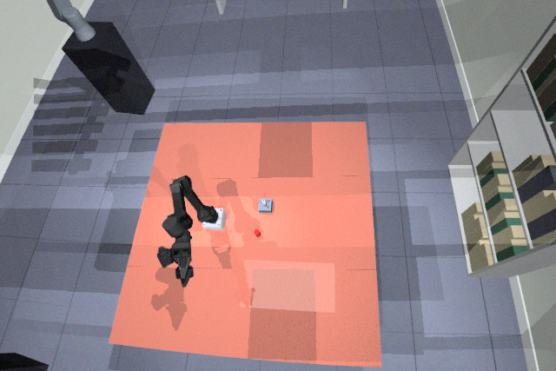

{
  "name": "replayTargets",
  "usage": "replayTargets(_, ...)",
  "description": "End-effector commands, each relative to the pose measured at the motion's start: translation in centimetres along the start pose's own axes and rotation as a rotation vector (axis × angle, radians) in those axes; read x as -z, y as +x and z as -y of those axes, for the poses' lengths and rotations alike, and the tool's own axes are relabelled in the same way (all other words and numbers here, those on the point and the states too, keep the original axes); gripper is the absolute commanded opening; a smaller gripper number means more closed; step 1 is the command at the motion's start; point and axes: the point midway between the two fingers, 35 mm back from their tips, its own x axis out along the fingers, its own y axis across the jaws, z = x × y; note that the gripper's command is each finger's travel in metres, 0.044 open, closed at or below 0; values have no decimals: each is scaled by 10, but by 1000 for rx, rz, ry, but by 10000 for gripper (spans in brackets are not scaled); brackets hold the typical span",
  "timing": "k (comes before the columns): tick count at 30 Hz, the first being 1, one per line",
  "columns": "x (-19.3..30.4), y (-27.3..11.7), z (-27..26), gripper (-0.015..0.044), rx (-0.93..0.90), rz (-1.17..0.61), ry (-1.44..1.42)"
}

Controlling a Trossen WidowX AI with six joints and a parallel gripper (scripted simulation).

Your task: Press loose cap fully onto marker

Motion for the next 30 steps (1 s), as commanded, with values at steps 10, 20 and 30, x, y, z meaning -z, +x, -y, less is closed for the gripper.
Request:
replayTargets(10, 169, -30, 109, 240, 371, -513, -170)
replayTargets(20, 286, -134, 178, 240, 605, -1019, -422)
replayTargets(30, 338, -278, 225, 240, 759, -1573, -790)
